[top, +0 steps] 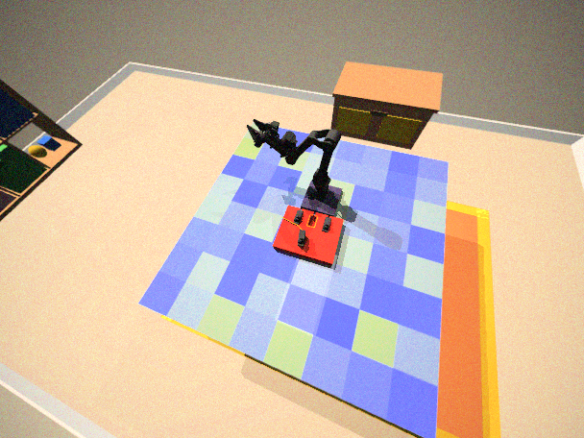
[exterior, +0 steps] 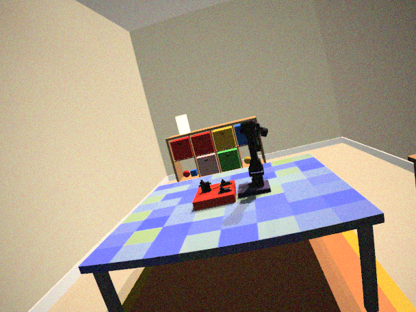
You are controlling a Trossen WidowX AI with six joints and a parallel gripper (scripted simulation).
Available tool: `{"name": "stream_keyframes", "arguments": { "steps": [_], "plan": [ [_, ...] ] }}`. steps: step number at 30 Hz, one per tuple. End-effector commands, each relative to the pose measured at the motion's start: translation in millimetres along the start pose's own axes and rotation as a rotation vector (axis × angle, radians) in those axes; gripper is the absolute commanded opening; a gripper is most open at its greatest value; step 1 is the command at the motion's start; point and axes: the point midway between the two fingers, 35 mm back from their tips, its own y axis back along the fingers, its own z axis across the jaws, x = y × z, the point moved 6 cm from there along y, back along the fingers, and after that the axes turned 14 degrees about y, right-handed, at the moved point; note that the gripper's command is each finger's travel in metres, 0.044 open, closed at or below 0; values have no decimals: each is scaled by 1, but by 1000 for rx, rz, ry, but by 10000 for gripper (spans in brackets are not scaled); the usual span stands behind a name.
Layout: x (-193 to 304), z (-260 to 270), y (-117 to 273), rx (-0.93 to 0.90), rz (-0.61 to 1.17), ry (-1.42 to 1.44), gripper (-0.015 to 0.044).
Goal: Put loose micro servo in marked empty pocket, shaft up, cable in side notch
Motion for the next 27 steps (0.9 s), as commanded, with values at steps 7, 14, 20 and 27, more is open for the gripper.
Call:
{"name": "stream_keyframes", "arguments": {
  "steps": [7,14,20,27],
  "plan": [
    [7,11,-4,-25,39,-10,440],
    [22,37,-11,-81,137,-37,440],
    [40,72,-16,-167,256,-31,440],
    [57,105,-11,-241,369,-44,440]
  ]
}}
